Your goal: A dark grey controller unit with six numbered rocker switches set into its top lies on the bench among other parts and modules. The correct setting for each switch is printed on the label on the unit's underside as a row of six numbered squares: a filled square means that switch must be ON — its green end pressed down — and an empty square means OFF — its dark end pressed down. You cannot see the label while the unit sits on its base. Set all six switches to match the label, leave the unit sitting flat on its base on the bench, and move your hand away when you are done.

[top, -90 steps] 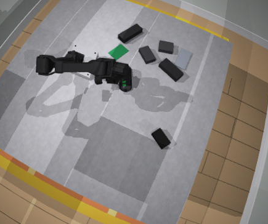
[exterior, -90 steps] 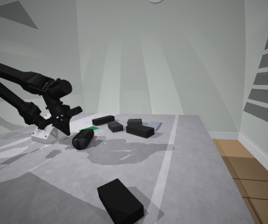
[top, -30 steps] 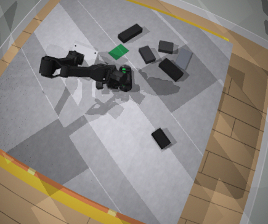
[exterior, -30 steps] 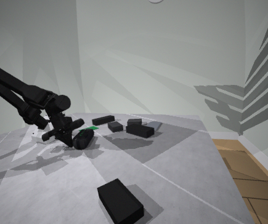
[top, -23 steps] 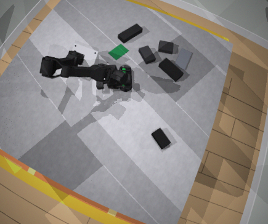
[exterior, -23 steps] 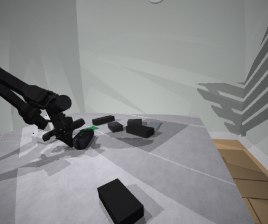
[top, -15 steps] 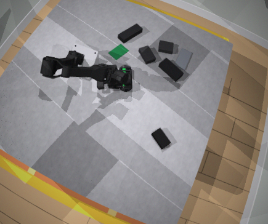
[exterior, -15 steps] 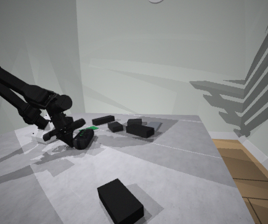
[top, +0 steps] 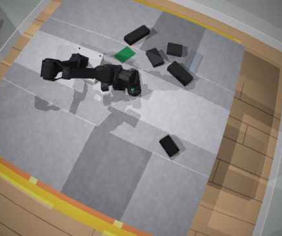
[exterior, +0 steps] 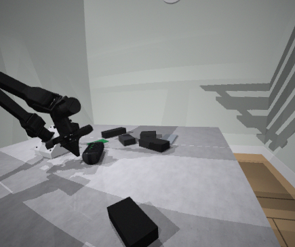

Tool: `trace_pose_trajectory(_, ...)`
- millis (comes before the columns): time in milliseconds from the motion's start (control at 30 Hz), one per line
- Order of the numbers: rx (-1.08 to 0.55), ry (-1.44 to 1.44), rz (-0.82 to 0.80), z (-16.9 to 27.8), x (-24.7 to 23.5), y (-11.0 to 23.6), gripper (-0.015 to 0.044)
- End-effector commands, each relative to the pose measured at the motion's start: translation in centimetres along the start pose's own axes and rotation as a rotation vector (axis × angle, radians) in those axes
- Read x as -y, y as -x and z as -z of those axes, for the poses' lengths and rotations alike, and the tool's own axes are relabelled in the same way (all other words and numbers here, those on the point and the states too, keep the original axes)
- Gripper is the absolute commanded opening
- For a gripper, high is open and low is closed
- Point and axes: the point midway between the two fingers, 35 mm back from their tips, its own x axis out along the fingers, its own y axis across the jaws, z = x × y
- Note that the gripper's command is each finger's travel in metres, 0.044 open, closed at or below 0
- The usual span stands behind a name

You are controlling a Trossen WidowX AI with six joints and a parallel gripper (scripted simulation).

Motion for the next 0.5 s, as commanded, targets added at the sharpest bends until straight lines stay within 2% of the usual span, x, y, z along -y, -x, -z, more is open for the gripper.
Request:
trace_pose_trajectory(0,-0.013,-0.017,0.017,0.3,-0.1,2.9,0.0000)
trace_pose_trajectory(200,-0.003,-0.013,0.006,0.0,0.3,3.0,0.0000)
trace_pose_trajectory(467,0.045,0.030,-0.154,-5.4,4.2,3.6,0.0000)
